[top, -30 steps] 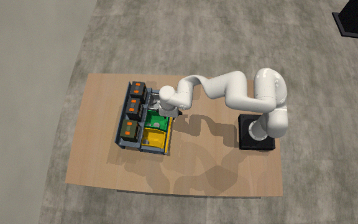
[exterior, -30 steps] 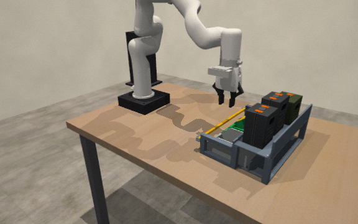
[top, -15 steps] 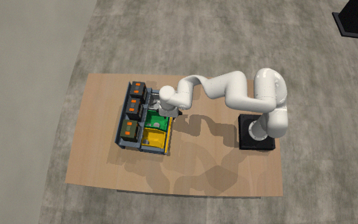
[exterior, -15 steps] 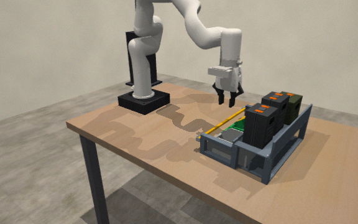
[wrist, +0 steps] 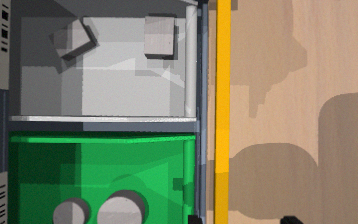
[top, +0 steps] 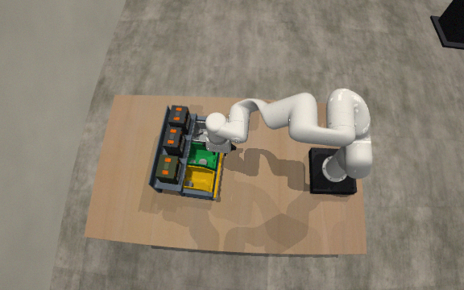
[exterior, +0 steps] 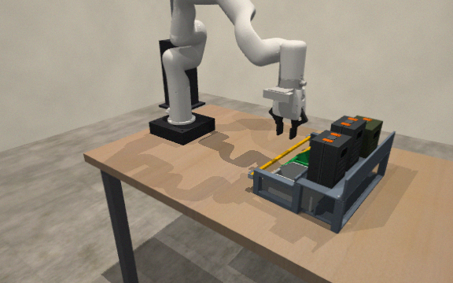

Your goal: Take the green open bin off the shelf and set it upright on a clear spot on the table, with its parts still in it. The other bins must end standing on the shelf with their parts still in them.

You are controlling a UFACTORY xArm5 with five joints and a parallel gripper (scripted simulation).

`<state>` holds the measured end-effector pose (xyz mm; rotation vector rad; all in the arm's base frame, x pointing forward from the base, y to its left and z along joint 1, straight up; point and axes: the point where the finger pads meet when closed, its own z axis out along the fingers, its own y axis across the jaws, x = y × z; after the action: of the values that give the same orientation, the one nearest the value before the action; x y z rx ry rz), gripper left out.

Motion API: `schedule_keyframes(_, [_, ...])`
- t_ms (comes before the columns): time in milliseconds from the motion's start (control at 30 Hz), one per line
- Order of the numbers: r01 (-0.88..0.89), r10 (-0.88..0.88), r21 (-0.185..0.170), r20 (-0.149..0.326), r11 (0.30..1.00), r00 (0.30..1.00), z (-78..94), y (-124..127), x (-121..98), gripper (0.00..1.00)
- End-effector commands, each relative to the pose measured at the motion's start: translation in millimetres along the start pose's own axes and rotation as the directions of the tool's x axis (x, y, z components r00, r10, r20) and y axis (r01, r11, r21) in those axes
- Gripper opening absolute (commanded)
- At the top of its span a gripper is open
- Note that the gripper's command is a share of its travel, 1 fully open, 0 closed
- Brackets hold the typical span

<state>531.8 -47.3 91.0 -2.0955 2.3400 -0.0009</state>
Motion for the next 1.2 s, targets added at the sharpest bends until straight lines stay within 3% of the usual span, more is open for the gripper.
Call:
schedule_keyframes(0, [-0.001, 0.001, 0.005, -0.006, 1.0, 1.0, 6.8, -2, 0, 0.48])
schedule_keyframes(900, [-0.001, 0.001, 0.005, -0.006, 1.0, 1.0, 47.3, -2, 0, 0.48])
schedule_keyframes(1167, [-0.001, 0.001, 0.005, -0.006, 1.0, 1.0, 47.7, -2, 0, 0.48])
